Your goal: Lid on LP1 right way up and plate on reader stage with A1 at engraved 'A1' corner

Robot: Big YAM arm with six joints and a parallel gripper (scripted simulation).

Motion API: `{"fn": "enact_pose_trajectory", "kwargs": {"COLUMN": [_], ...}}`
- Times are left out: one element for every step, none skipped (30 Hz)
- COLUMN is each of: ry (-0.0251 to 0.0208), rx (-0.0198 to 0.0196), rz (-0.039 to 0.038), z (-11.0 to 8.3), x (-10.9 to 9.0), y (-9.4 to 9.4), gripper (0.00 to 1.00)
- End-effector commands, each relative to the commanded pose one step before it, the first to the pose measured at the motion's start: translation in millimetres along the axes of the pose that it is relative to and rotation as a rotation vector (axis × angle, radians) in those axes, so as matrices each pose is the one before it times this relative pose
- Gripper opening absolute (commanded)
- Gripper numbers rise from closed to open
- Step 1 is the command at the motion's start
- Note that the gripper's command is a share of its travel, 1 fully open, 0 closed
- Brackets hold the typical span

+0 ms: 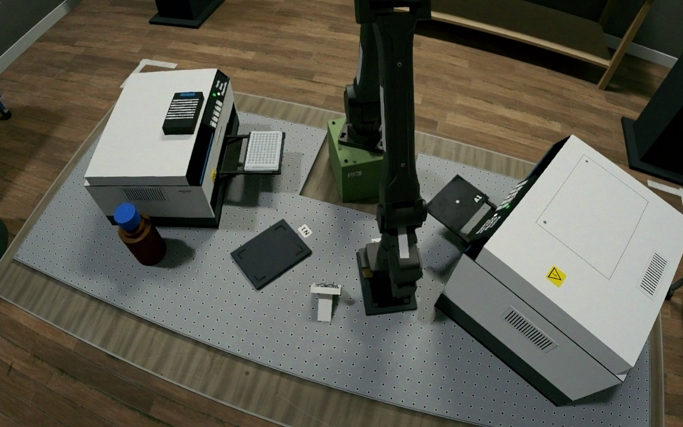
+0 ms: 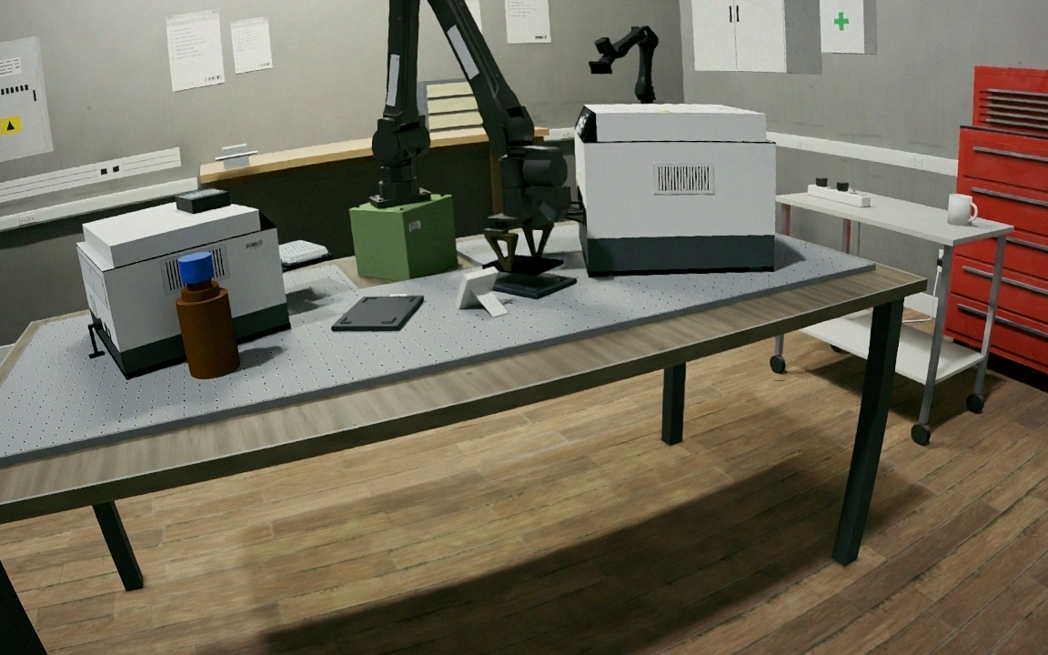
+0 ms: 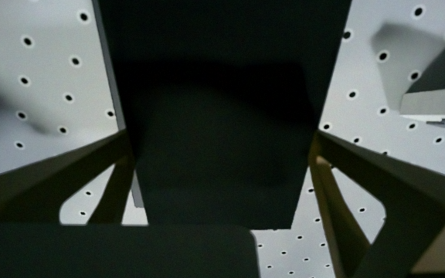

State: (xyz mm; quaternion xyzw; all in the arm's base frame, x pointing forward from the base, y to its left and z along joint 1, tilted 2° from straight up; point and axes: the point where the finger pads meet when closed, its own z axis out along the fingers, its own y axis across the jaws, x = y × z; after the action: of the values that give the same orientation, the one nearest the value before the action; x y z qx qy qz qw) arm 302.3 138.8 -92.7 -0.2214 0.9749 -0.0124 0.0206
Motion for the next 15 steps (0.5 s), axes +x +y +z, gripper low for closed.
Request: {"fn": "enact_pose_trajectory", "kwargs": {"ry": [-0.04032, 0.00103, 0.00098, 0.00099, 0.00099, 0.00099, 0.00099, 0.00095, 0.00095, 0.00141, 0.00126, 0.00169, 0.0015, 0.00107, 0.00107], "rx": [-0.00029, 0.00004, 0.00002, 0.00002, 0.00002, 0.00002, 0.00002, 0.00004, 0.00002, 0.00003, 0.00003, 0.00003, 0.00003, 0.00002, 0.00003], "rz": [-0.00786, 0.00024, 0.00005, 0.00005, 0.00005, 0.00005, 0.00005, 0.0001, 0.00006, 0.00004, 0.00005, 0.00003, 0.00004, 0.00005, 0.00005], "z": [-4.97, 0.24, 0.4, 0.23, 0.23, 0.23, 0.23, 0.37, 0.23, 0.23, 0.23, 0.23, 0.23, 0.39, 0.23], "x": [-17.16, 0.42, 0.42, 0.41, 0.41, 0.41, 0.41, 0.43, 0.41, 0.52, 0.48, 0.59, 0.54, 0.44, 0.44], "y": [3.59, -0.07, 0.01, 0.0, 0.0, 0.0, 0.0, -0.1, -0.01, -0.01, -0.01, -0.01, -0.01, 0.0, -0.01], "gripper": [0.85, 0.85, 0.85, 0.85, 0.85, 0.85, 0.85, 0.85, 0.85, 0.85, 0.85, 0.85, 0.85, 0.85, 0.85]}}
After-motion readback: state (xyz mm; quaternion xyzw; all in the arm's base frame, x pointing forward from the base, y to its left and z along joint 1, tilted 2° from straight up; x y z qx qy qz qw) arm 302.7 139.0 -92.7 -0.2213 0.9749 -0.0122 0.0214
